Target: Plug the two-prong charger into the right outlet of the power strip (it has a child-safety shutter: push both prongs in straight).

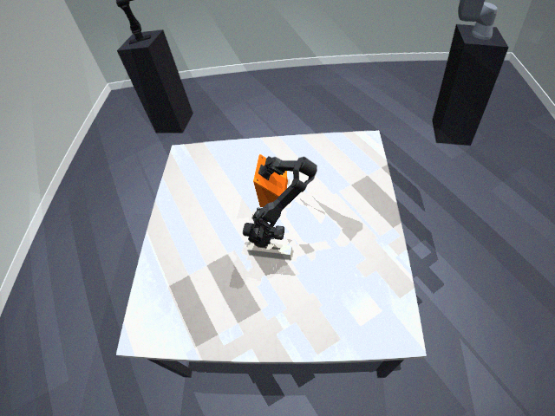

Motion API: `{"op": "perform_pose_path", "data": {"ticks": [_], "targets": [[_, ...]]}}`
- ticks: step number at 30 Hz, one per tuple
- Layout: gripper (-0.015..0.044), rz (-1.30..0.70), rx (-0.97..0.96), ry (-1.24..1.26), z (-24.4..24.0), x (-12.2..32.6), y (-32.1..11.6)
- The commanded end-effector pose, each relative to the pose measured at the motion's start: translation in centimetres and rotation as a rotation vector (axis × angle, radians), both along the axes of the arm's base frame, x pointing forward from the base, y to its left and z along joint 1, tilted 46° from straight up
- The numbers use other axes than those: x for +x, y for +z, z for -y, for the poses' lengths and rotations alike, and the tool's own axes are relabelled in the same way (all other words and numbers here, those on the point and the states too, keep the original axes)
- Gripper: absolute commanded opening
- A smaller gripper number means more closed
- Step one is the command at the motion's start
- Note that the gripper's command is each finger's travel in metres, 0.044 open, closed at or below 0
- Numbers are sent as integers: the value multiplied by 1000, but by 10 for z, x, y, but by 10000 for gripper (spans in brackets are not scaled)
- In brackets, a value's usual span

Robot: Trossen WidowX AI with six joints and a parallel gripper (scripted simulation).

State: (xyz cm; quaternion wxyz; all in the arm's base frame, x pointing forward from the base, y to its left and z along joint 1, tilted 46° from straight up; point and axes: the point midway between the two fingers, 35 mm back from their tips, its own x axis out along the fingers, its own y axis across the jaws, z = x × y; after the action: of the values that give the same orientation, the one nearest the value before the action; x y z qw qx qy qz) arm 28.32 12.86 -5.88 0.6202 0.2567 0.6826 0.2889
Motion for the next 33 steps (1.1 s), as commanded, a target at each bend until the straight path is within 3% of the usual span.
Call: {"op": "perform_pose_path", "data": {"ticks": [1,33], "targets": [[0,-7,3,-2,0,0,0],[0,-6,3,-2,-1,10,0]]}}
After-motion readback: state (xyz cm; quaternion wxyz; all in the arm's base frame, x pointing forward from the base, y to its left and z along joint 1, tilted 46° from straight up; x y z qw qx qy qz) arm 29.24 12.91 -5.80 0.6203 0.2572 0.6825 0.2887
